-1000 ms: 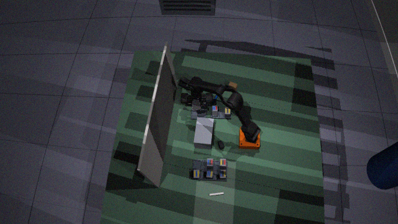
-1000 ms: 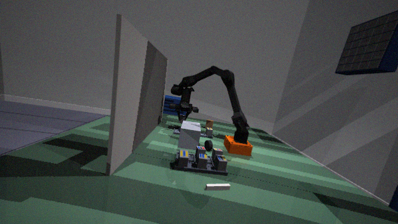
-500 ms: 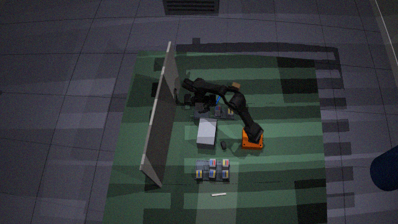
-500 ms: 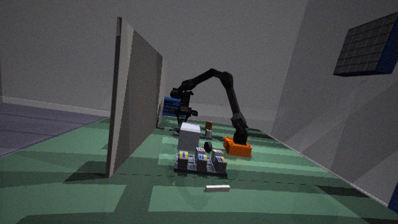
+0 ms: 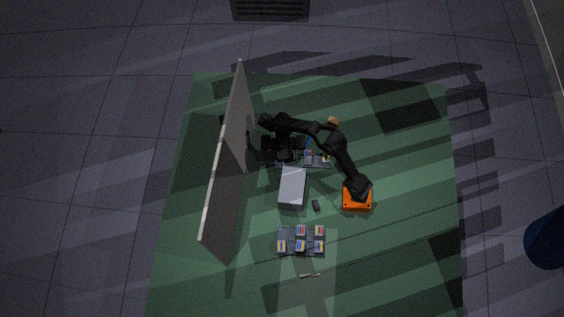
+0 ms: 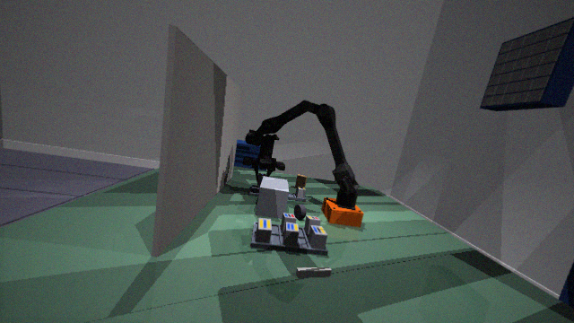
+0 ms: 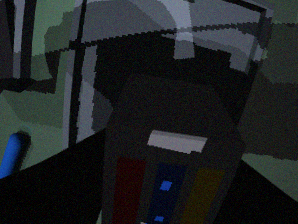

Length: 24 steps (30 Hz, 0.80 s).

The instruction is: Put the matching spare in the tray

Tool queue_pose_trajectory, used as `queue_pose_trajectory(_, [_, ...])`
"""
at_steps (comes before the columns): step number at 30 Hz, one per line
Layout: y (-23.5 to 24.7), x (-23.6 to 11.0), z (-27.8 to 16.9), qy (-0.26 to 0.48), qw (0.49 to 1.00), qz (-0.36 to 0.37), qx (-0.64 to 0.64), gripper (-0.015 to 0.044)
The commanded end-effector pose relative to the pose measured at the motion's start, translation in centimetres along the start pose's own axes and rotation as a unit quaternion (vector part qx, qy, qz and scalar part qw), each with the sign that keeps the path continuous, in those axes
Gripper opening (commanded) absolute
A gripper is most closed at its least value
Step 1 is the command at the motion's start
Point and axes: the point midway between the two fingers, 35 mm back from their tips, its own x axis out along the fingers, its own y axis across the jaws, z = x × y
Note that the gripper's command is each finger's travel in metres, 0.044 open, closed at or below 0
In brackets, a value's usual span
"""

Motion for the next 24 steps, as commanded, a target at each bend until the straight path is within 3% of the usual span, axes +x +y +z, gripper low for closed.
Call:
queue_pose_trajectory(1, [0.2, 0.7, 0.2, -0.004, 1.0, 0.003, 0.003, 0.0])
queue_pose_trajectory(24, [0.5, 2.5, 0.4, -0.004, 1.0, 0.003, 0.003, 0.0])
